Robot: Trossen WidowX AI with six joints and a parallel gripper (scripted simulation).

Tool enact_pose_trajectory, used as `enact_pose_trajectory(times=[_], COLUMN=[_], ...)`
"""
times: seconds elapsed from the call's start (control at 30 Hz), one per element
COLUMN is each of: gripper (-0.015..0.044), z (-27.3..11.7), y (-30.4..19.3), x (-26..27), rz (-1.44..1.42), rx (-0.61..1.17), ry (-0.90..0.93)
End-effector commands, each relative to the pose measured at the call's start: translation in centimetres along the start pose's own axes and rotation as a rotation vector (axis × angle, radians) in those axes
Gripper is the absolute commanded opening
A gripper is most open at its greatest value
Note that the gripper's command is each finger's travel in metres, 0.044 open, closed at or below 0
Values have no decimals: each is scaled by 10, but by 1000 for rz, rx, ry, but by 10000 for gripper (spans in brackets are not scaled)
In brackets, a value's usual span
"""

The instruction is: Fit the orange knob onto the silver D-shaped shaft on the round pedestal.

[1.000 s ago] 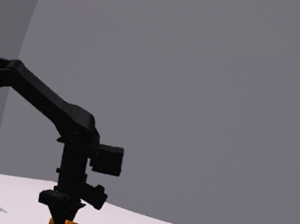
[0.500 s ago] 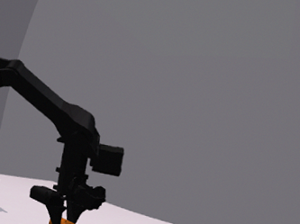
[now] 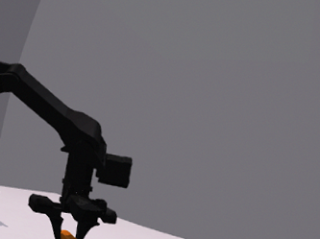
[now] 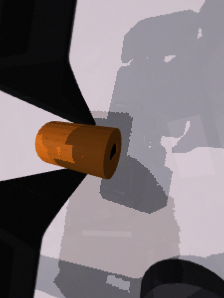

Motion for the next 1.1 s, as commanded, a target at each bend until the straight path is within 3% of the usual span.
enact_pose_trajectory(times=[0.0, 0.2, 0.67, 1.07], gripper=[179, 179, 179, 179], z=[-2, -2, -2, -2], y=[0, 0, 0, 0], x=[0, 0, 0, 0], rz=[106, 151, 628, 868], rx=[2, 2, 3, 4], ry=[4, 4, 3, 3])
Point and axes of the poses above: the point midway between the two fingers, 35 mm back from their tips, its own z axis out along the fingers, its own x axis across the jaws, y = z × x, the point moved 7 cm from there along -z, back along the fingers, and after that the axes turned 5 degrees about -z, right-handed, at the moved point
